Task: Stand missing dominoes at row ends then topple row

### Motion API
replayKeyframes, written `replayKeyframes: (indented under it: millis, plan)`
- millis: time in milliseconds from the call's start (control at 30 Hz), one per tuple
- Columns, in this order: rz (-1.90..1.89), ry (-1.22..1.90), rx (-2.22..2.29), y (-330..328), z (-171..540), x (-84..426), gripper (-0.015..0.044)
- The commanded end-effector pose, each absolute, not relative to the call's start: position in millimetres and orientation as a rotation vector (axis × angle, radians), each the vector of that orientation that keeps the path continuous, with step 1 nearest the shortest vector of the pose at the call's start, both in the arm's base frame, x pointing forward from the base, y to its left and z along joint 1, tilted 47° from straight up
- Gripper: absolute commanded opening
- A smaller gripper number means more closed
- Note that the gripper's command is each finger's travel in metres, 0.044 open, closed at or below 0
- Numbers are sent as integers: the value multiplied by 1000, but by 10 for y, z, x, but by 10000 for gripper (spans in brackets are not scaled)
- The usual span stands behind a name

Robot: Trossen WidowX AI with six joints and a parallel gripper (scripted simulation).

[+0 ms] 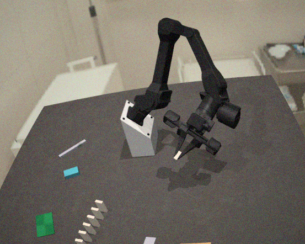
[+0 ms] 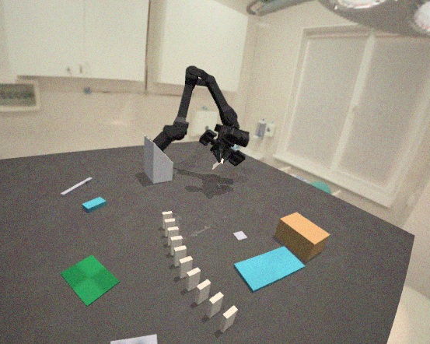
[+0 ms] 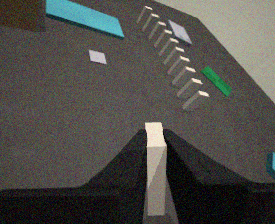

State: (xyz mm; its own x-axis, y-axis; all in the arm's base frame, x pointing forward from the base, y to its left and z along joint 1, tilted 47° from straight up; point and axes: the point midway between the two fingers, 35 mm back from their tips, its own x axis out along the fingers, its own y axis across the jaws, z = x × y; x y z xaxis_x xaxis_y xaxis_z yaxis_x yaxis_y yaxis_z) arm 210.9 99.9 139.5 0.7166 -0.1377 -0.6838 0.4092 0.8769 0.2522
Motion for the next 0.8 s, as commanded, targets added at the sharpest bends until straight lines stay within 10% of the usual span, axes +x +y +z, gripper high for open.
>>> replayKeyframes:
  millis: [0,767]
  plan:
    - [-310,620,456,1018,1445,2093,29]
    - [-209,149,844,1120,1816,1879,29]
